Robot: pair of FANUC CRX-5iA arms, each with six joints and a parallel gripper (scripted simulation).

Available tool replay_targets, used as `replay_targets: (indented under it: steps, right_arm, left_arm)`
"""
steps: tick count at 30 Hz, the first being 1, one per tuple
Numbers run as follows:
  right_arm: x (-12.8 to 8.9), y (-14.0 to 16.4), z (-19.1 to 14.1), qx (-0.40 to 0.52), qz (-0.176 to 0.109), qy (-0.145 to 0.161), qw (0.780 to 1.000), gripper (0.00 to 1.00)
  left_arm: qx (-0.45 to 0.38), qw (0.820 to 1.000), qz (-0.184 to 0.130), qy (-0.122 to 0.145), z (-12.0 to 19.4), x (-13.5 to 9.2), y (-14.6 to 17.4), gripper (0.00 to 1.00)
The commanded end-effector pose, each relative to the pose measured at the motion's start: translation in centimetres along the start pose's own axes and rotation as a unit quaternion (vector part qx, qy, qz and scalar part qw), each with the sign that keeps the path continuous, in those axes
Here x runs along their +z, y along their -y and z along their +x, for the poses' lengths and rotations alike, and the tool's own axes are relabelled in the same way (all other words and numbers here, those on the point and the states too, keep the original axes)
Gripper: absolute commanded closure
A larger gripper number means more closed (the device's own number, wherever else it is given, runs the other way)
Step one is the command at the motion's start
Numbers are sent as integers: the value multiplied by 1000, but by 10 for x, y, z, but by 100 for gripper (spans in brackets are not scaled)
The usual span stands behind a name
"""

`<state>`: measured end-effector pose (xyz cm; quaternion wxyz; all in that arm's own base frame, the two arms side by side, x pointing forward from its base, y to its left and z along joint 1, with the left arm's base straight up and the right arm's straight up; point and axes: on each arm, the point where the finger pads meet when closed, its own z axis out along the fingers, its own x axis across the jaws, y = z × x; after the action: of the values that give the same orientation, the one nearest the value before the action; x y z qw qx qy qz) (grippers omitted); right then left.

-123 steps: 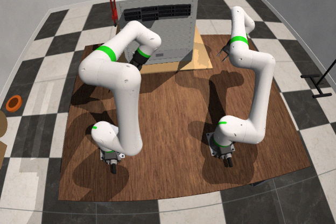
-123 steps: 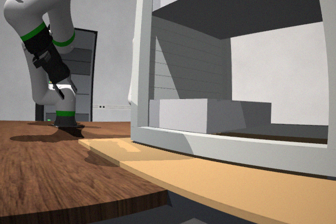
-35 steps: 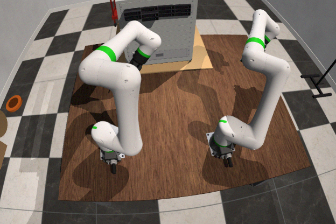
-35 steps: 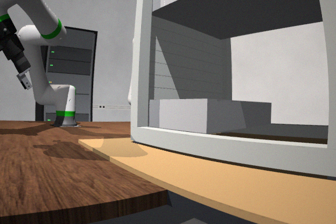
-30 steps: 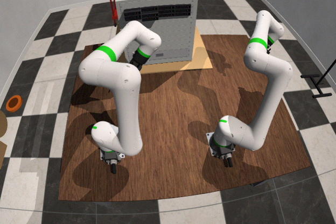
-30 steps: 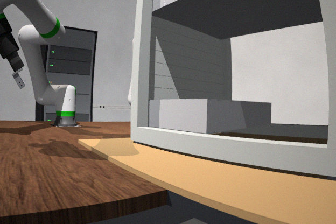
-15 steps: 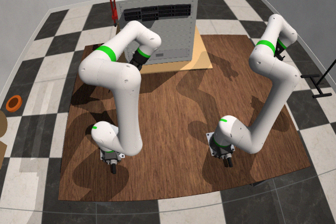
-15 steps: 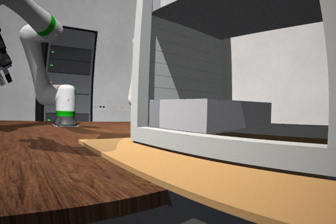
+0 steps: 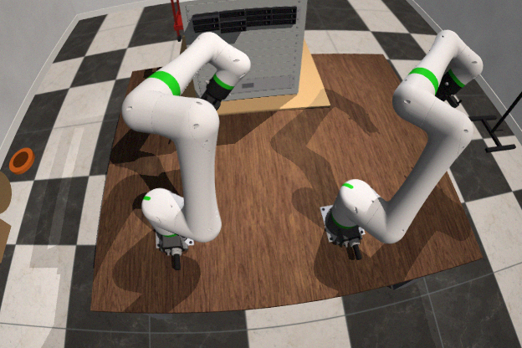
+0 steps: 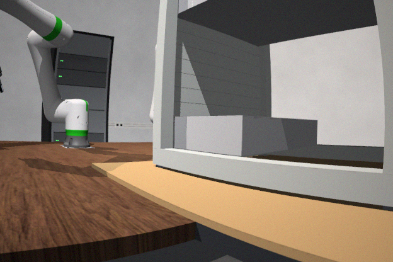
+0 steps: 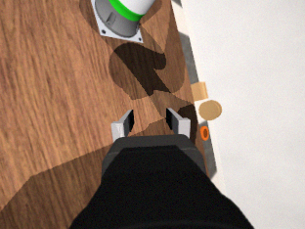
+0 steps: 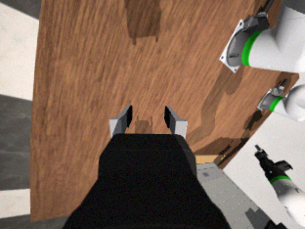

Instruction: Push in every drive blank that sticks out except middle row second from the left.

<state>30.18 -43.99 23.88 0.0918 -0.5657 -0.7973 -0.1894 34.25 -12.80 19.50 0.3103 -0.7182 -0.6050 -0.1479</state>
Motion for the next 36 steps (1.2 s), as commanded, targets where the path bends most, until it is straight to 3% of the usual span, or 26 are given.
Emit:
replay_targets:
  steps: [1, 11, 13, 28, 30, 36]
  right_arm:
    - [-11, 26, 2, 77, 0, 21, 997, 0]
    - [-35, 96, 14, 283, -9, 68, 957, 0]
    - [-35, 96, 14, 283, -9, 68, 957, 0]
    - [-60, 184, 41, 534, -35, 125, 836, 0]
    - [-60, 184, 41, 534, -35, 125, 836, 0]
    - [-67, 213, 53, 608, -47, 141, 779, 0]
  left_arm:
    - [0, 1000, -1, 1, 0, -1, 0, 0]
    - [0, 1000, -1, 1, 0, -1, 0, 0]
    - [0, 1000, -1, 1, 0, -1, 0, 0]
    - [0, 1000, -1, 1, 0, -1, 0, 0]
    - [0, 1000, -1, 1, 0, -1, 0, 0]
    - [0, 1000, -1, 1, 0, -1, 0, 0]
